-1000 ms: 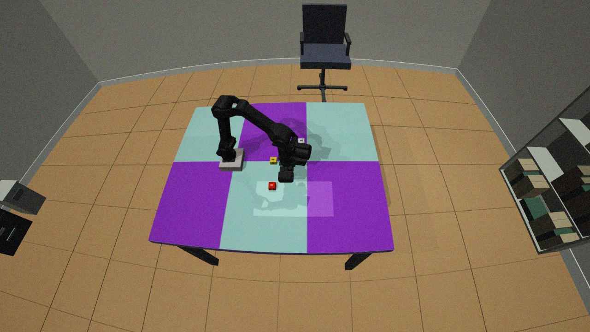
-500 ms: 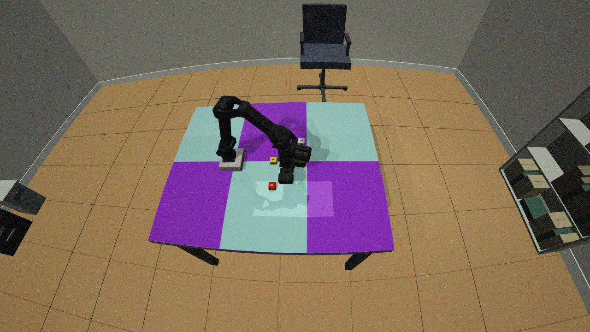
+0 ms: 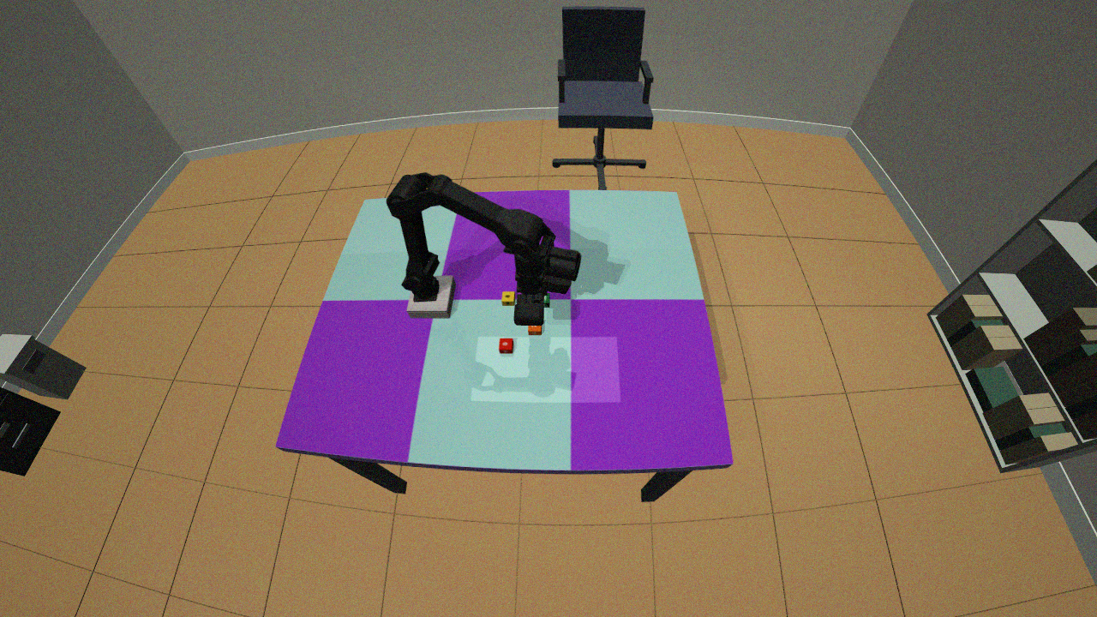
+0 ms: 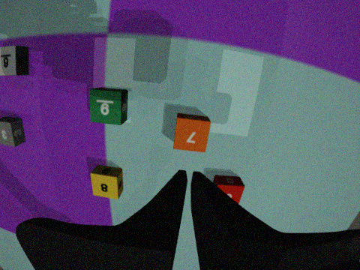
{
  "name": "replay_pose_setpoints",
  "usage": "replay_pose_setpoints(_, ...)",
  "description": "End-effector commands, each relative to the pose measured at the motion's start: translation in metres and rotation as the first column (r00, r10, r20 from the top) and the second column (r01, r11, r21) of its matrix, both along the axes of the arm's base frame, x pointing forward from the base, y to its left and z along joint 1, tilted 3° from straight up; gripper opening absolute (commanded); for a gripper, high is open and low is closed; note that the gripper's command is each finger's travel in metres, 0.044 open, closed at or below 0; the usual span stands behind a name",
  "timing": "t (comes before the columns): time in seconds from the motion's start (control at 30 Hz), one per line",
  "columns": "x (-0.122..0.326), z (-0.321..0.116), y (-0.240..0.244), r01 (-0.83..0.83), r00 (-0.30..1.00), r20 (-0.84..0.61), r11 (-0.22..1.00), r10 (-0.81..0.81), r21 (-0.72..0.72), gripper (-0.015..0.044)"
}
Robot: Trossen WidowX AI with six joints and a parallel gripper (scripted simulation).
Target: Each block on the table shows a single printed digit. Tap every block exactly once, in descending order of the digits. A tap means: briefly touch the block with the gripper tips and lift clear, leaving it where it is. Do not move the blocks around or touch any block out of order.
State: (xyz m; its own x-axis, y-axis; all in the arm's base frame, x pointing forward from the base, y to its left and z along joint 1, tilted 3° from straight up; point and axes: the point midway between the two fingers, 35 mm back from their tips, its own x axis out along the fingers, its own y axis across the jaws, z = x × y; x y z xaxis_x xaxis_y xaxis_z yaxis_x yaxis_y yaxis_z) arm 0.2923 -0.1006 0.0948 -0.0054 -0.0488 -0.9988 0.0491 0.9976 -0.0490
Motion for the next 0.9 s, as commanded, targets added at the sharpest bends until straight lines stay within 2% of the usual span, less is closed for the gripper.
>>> replay_pose_setpoints(0.0, 0.000, 0.038, 0.002, 0.003, 1.000, 0.028, 1.000, -0.003, -0.007, 0.0020)
replay_pose_setpoints(0.13, 0.002, 0.038, 0.004, 0.003, 1.000, 0.029, 1.000, -0.003, -0.007, 0.0020)
replay_pose_setpoints(0.2, 0.014, 0.038, 0.021, 0.003, 1.000, 0.030, 1.000, -0.003, -0.005, 0.0020)
replay_pose_setpoints(0.4, 0.057, 0.037, 0.111, 0.002, 0.999, 0.033, 1.000, -0.003, 0.005, 0.0020)
replay_pose_setpoints(0.63, 0.070, 0.031, 0.213, 0.002, 0.999, 0.034, 1.000, -0.003, 0.013, 0.0020)
replay_pose_setpoints(0.87, 0.070, 0.028, 0.216, 0.002, 0.999, 0.034, 1.000, -0.003, 0.013, 0.0020)
